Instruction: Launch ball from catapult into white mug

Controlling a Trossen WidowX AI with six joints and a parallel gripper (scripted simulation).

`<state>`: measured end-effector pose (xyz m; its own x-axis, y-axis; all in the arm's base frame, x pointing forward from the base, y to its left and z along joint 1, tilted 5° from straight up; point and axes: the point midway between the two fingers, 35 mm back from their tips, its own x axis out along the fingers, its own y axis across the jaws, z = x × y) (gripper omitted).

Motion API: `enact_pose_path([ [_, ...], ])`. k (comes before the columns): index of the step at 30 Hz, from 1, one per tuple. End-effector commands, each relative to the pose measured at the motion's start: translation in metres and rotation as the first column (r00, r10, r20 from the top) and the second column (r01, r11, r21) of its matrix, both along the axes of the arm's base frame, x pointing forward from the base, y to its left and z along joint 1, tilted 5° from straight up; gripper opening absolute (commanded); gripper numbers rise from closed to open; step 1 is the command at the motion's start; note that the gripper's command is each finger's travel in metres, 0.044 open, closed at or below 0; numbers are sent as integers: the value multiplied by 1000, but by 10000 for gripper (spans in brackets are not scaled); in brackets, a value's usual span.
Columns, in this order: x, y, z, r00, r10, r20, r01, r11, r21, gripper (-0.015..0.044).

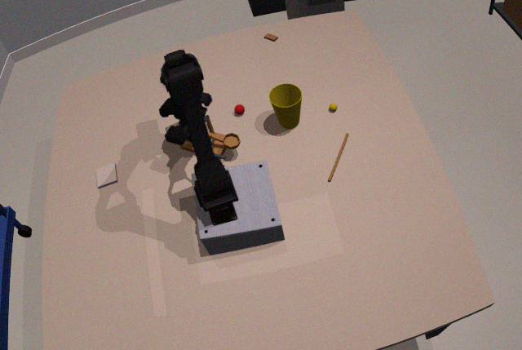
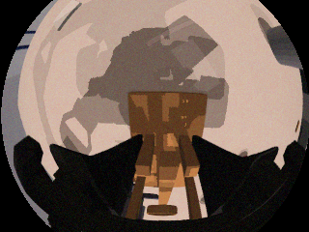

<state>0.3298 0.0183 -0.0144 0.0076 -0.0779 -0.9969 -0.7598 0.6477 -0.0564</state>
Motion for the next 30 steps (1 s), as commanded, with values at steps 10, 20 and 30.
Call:
enact_pose_path([
  [10,3,4,43,988,-148,37,148,989,8,0],
  [20,6,1,42,882,-467,59,466,884,26,0],
  [30,14,-10,42,676,-733,75,732,680,50,0],
])
